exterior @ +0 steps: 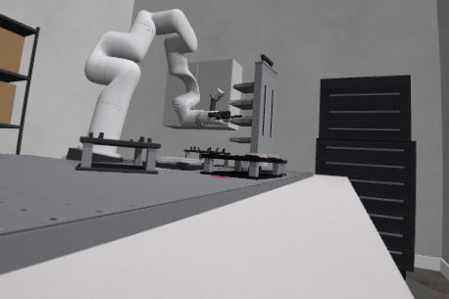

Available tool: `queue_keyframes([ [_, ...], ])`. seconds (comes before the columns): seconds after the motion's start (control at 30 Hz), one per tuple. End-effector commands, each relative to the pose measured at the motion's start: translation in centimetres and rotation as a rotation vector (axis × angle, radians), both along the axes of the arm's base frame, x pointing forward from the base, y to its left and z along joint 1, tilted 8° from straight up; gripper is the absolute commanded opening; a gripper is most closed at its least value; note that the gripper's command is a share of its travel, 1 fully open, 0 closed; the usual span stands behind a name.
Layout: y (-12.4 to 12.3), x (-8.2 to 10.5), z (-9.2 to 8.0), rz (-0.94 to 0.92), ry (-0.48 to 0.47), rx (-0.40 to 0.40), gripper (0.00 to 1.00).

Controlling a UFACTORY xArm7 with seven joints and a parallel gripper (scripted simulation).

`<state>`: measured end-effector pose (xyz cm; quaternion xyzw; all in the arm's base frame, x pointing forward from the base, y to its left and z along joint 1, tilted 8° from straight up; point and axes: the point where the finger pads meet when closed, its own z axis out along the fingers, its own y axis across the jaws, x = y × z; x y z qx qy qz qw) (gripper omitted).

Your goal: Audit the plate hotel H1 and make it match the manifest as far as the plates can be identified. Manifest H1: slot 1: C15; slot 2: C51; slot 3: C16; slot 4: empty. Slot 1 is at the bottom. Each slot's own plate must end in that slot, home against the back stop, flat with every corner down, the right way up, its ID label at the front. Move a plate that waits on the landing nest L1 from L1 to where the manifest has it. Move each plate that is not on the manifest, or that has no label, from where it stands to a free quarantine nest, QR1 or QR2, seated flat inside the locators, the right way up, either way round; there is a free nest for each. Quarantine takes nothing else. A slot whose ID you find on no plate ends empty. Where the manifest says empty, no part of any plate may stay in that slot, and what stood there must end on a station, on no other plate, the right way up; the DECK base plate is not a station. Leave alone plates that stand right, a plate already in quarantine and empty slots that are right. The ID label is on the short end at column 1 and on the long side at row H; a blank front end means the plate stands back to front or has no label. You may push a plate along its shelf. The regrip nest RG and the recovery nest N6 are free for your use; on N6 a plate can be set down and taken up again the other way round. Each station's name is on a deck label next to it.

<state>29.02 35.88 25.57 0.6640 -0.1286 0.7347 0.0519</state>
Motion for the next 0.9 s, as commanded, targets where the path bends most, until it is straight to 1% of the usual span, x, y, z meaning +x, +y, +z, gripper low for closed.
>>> queue_keyframes([
  [0.0, 0.1, 0.0, 0.1, 0.0, -0.001, 0.003, 1.0],
  [0.2, 0.1, 0.0, 0.1, 0.0, -0.001, 0.003, 1.0],
  [0.67, 0.7, -2.2, -0.1, 0.0, 0.0, 0.003, 1.0],
  [0.73, 0.7, -2.2, -0.1, 0.0, 0.0, 0.003, 1.0],
  [0.87, 0.8, -2.9, -0.2, 0.0, 0.0, 0.003, 1.0],
])
